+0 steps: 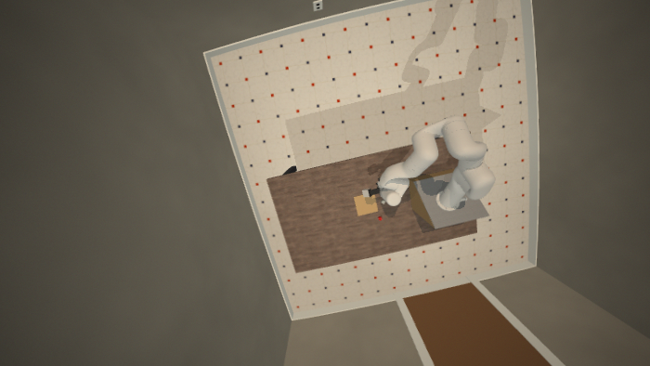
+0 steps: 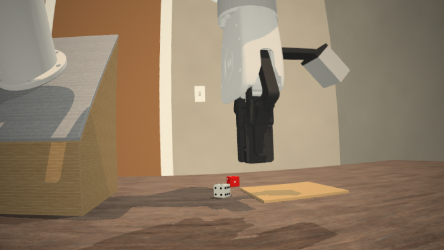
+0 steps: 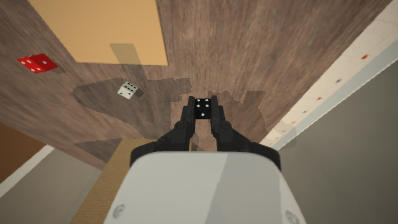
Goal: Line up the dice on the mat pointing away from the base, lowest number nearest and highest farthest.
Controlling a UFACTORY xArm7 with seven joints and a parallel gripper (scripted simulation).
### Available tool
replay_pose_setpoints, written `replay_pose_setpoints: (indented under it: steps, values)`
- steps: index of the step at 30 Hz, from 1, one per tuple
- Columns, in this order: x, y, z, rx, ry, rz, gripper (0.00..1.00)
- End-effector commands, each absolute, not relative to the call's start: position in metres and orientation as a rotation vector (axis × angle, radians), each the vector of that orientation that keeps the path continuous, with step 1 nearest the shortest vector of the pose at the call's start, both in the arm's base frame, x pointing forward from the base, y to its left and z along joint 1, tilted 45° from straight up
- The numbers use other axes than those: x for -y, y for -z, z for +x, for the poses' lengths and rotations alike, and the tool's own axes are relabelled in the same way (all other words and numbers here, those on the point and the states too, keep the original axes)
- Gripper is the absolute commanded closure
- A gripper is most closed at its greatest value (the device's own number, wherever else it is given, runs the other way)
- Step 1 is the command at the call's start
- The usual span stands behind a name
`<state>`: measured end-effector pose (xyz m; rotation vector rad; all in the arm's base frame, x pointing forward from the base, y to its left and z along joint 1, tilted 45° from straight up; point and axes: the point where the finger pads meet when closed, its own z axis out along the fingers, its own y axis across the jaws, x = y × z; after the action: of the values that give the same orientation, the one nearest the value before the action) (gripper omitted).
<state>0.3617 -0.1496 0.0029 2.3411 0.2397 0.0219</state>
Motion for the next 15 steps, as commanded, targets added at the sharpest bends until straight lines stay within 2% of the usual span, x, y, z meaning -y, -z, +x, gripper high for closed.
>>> replay_pose_setpoints:
  steps: [1,15]
  values:
    - [0.132,-0.022,0.360,-0.239,-0.022,2.341,0.85]
    - [0.121,-0.032,0.359,-0.239,-0.022,2.341,0.85]
